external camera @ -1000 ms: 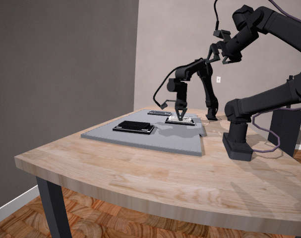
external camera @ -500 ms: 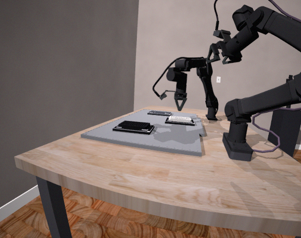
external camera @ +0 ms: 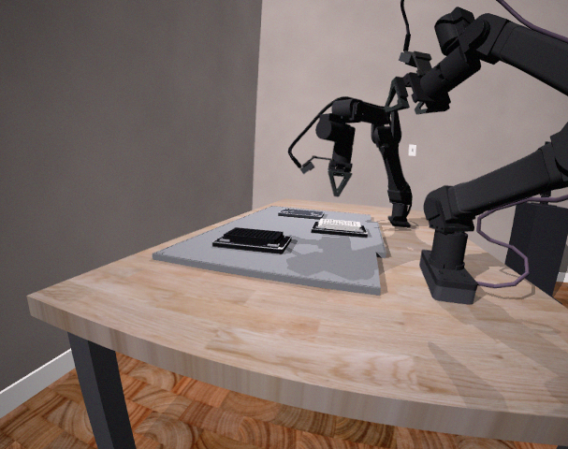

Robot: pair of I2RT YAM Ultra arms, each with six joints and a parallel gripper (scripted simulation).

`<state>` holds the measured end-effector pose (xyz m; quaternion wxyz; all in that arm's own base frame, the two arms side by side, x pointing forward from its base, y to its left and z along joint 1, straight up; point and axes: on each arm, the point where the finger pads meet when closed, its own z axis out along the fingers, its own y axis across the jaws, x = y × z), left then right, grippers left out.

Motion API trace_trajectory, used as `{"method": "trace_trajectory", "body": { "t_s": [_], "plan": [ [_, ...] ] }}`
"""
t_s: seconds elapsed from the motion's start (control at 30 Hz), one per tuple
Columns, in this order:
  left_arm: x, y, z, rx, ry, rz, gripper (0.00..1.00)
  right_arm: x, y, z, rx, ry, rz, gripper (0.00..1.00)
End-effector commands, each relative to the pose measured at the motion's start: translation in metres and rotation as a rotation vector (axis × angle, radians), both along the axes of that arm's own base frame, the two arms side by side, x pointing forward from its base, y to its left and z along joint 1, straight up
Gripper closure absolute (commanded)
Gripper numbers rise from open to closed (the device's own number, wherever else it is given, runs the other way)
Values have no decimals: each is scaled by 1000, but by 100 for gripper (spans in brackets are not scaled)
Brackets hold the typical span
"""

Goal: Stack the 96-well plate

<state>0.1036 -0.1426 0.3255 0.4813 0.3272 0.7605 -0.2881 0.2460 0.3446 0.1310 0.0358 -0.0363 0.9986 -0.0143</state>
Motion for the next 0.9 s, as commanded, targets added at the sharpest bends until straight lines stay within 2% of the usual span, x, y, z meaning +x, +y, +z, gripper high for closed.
{"method": "trace_trajectory", "body": {
  "t_s": [0.0,0.03,0.1,0.23,0.43,0.5,0.53,0.7,0.87],
  "plan": [
    [21,-43,-1,0,-1,-22,0,26,-22,42,41,-196,2,0],
    [31,-57,-10,25,13,-21,0,31,-34,50,37,-247,2,0],
    [43,-73,-25,60,29,-20,0,37,-53,49,1,-291,4,0],
    [63,-95,-60,138,86,-13,0,43,-82,75,13,-397,1,0],
    [82,-116,-90,182,121,-12,0,56,-118,118,47,-581,3,0],
    [82,-116,-90,182,121,-12,0,56,-118,118,47,-581,3,0],
    [86,-121,-94,182,122,-14,0,61,-124,126,51,-627,10,0],
    [105,-137,-139,237,171,-11,0,78,-171,168,71,-841,15,0],
    [116,-144,-169,271,203,-9,0,88,-201,194,95,-982,24,0]
  ]
}}
